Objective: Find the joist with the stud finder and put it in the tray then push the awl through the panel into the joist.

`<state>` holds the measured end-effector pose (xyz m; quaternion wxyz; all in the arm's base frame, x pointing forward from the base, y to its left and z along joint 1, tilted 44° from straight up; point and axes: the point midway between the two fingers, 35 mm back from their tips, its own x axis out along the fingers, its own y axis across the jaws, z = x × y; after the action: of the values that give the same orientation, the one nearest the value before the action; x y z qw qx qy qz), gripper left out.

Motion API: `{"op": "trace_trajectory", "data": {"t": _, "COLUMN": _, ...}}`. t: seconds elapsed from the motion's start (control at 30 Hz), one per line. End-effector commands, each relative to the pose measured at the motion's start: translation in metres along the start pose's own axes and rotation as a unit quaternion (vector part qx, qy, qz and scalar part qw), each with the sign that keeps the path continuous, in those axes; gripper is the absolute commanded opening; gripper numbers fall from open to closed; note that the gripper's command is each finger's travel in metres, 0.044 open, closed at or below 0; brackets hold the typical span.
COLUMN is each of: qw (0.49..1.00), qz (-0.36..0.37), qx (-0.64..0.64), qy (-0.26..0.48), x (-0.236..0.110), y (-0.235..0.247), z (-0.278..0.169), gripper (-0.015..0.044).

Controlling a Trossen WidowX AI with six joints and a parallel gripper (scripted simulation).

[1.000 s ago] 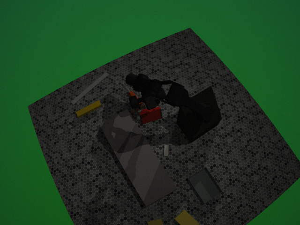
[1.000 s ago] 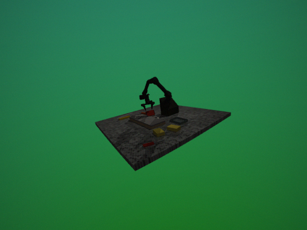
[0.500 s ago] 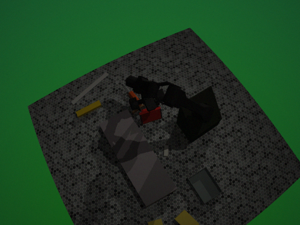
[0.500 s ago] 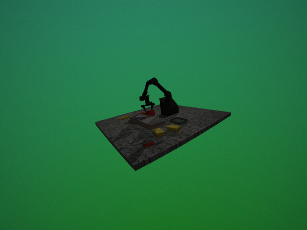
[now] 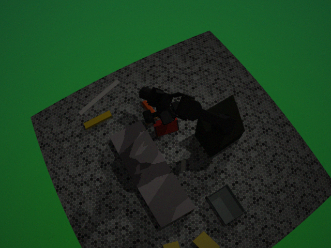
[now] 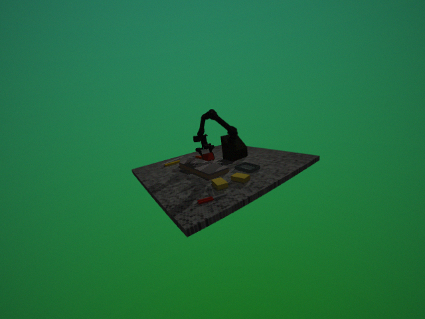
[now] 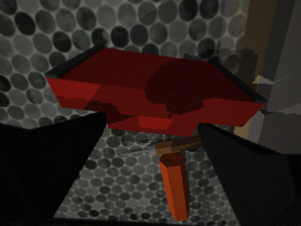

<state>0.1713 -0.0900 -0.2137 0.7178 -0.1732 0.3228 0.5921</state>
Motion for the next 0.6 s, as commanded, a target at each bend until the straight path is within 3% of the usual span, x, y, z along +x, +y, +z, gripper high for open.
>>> {"op": "trace_trajectory", "data": {"t": 0.0, "qw": 1.000, "qz": 0.002, "qx": 0.003, "qy": -0.004, "x": 0.0087, "y": 0.0024, "z": 0.0009, "gripper": 0.0440}}
{"op": "trace_trajectory", "data": {"t": 0.57, "qw": 1.000, "qz": 0.002, "qx": 0.003, "qy": -0.004, "x": 0.0097, "y": 0.0025, "z": 0.0008, "gripper": 0.0340}}
